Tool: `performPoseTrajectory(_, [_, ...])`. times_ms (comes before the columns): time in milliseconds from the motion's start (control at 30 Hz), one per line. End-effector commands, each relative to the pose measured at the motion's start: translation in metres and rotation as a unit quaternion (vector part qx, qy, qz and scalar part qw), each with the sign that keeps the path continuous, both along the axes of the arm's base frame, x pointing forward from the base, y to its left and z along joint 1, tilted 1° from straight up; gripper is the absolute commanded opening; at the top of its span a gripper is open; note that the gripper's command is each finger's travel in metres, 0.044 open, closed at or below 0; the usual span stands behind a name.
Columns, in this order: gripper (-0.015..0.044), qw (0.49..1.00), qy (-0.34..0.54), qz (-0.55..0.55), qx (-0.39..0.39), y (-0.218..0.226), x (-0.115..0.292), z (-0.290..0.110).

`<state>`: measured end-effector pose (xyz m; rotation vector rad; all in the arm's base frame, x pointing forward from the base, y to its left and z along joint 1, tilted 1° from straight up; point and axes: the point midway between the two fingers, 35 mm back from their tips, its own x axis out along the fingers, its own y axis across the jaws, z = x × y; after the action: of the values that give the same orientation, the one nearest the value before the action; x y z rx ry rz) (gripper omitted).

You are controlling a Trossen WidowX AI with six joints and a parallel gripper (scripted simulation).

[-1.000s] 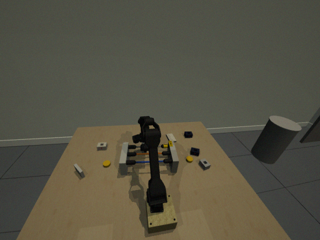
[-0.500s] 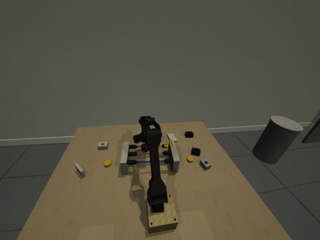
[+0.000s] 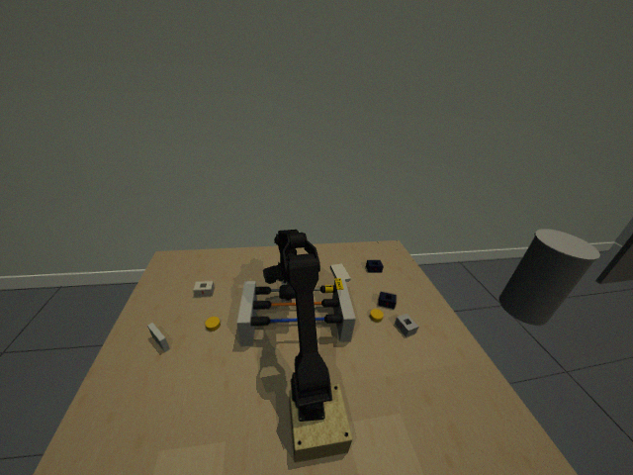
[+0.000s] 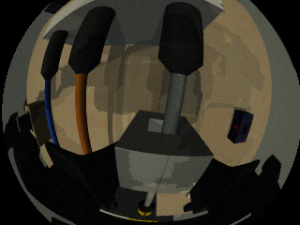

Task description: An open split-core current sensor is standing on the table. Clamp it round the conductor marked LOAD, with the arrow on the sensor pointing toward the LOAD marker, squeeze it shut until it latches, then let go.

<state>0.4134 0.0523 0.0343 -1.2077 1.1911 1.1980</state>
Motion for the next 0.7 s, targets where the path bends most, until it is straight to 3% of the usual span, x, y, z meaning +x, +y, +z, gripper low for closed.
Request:
performPoseTrajectory(0, [0.0083,1.0,-0.002,0.0,0.0,0.0,-0.0001,0.0031])
performPoseTrajectory(133, [0.0,1.0,0.0,0.0,0.0,0.0,0.0,0.0003])
performPoseTrajectory(667, [0.0,1.0,0.0,0.0,0.0,0.0,0.0027,0.0004])
